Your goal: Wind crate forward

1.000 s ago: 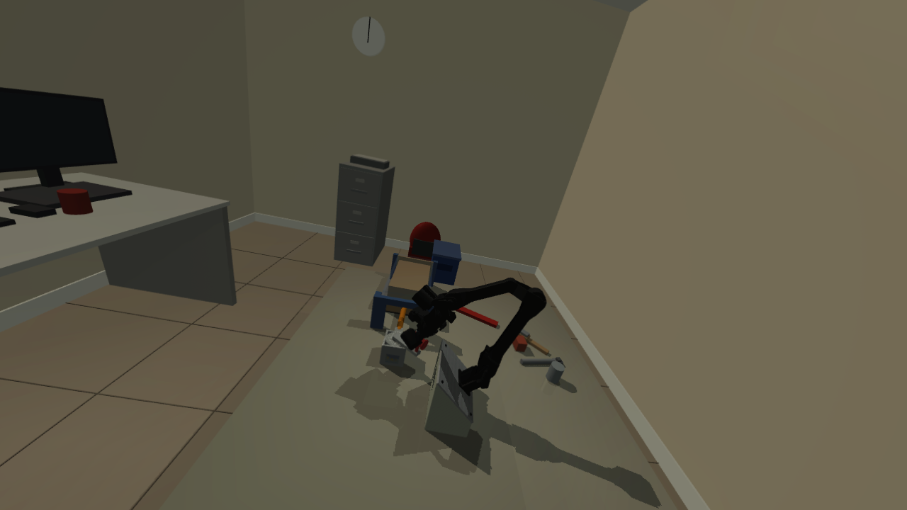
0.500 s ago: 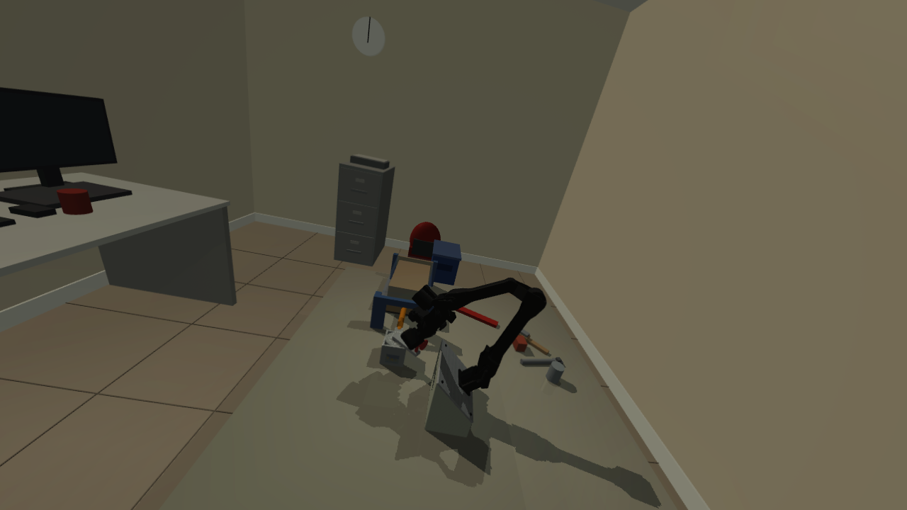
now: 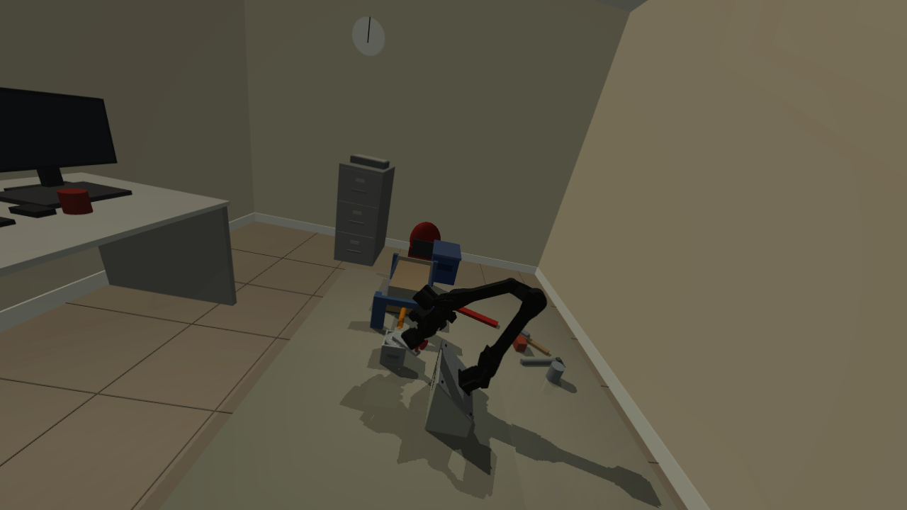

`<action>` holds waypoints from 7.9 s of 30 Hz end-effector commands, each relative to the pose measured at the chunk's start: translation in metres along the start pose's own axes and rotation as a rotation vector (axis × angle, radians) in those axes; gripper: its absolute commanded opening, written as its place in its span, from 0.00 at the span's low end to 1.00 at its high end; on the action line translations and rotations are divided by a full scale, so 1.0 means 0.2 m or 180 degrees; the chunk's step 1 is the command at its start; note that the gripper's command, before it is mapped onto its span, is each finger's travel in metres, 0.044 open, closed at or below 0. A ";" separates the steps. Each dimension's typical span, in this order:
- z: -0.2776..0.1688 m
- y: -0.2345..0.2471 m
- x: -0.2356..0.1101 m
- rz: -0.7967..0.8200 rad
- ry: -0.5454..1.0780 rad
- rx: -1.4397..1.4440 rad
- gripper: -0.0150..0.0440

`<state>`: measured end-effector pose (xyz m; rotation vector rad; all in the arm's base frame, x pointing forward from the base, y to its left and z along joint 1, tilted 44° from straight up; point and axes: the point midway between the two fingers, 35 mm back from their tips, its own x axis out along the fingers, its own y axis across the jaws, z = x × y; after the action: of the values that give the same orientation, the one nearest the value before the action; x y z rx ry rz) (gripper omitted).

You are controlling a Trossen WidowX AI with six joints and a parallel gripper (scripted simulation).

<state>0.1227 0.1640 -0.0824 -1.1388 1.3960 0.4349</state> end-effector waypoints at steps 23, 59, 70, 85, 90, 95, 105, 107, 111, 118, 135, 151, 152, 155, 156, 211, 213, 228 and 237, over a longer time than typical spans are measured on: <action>0.02 -0.19 0.03 -0.0045 0.0016 -0.0005 0.25; 0.18 -0.42 0.10 -0.0057 0.0012 -0.0001 0.25; 0.25 -0.46 0.13 -0.0059 0.0010 0.0000 0.25; 0.35 -0.50 0.18 -0.0062 0.0006 0.0003 0.25; 0.39 -0.51 0.19 -0.0062 0.0005 0.0003 0.25; 0.43 -0.51 0.21 -0.0063 0.0003 0.0004 0.25; 0.50 -0.51 0.24 -0.0063 0.0000 0.0006 0.25; 0.51 -0.51 0.25 -0.0063 -0.0001 0.0006 0.25; 0.54 -0.50 0.26 -0.0063 -0.0002 0.0007 0.25; 0.59 -0.49 0.28 -0.0063 -0.0005 0.0008 0.25; 0.70 -0.43 0.33 -0.0062 -0.0011 0.0010 0.25; 0.79 -0.34 0.37 -0.0059 -0.0017 0.0011 0.25; 0.80 -0.34 0.37 -0.0058 -0.0017 0.0011 0.25; 0.81 -0.32 0.38 -0.0058 -0.0018 0.0012 0.25; 0.82 -0.31 0.38 -0.0057 -0.0018 0.0012 0.25; 0.89 0.12 0.41 -0.0037 -0.0030 0.0011 0.25; 0.89 0.13 0.41 -0.0036 -0.0030 0.0011 0.25; 0.84 0.25 0.39 -0.0029 -0.0030 0.0010 0.25; 0.81 0.31 0.38 -0.0026 -0.0029 0.0008 0.25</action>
<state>0.1940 0.2992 -0.2044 -1.1292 1.3494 0.4162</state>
